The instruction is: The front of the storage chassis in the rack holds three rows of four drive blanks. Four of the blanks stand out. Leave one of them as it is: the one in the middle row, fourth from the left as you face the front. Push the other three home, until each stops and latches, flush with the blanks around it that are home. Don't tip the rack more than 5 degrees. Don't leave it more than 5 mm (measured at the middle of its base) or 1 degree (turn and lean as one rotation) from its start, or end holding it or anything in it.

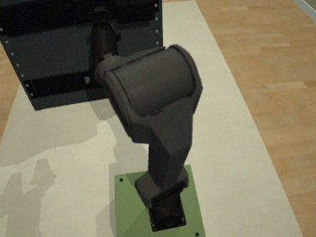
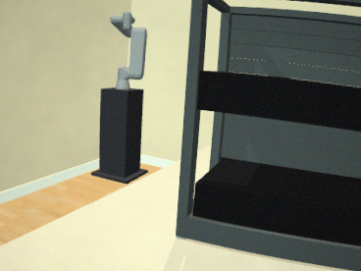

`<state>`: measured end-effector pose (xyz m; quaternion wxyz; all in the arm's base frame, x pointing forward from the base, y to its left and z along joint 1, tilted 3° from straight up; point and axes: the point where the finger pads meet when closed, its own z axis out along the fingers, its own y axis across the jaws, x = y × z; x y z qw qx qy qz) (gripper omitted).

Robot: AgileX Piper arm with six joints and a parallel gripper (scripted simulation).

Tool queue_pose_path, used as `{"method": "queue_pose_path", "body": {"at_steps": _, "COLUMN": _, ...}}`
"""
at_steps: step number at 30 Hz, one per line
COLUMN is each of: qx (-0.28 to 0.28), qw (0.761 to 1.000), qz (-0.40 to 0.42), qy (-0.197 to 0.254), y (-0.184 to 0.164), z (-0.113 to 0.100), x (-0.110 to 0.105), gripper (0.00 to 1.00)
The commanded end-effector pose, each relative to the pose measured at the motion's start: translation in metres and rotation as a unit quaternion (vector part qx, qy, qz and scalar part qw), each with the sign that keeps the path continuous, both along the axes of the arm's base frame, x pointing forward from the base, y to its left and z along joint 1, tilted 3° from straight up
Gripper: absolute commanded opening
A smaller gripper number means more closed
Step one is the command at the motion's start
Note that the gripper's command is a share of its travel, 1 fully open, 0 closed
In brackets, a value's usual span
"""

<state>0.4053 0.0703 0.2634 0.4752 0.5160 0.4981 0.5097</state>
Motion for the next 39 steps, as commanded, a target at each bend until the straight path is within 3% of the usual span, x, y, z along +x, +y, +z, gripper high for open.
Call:
{"method": "queue_pose_path", "body": {"at_steps": 1, "qx": 0.001, "qw": 1.000, "qz": -0.001, "qy": -0.002, "y": -0.0004, "z": 0.0015, "x": 0.0004, "gripper": 1.00}}
{"method": "queue_pose_path", "body": {"at_steps": 23, "qx": 0.001, "qw": 1.000, "qz": -0.001, "qy": -0.002, "y": -0.0004, "z": 0.0015, "x": 0.0004, "gripper": 1.00}}
{"method": "queue_pose_path", "body": {"at_steps": 24, "qx": 0.001, "qw": 1.000, "qz": -0.001, "qy": -0.002, "y": -0.0004, "z": 0.0015, "x": 0.0004, "gripper": 0.00}}
{"method": "queue_pose_path", "body": {"at_steps": 39, "qx": 0.001, "qw": 1.000, "qz": -0.001, "qy": -0.002, "y": -0.0004, "z": 0.0015, "x": 0.0004, "gripper": 0.00}}
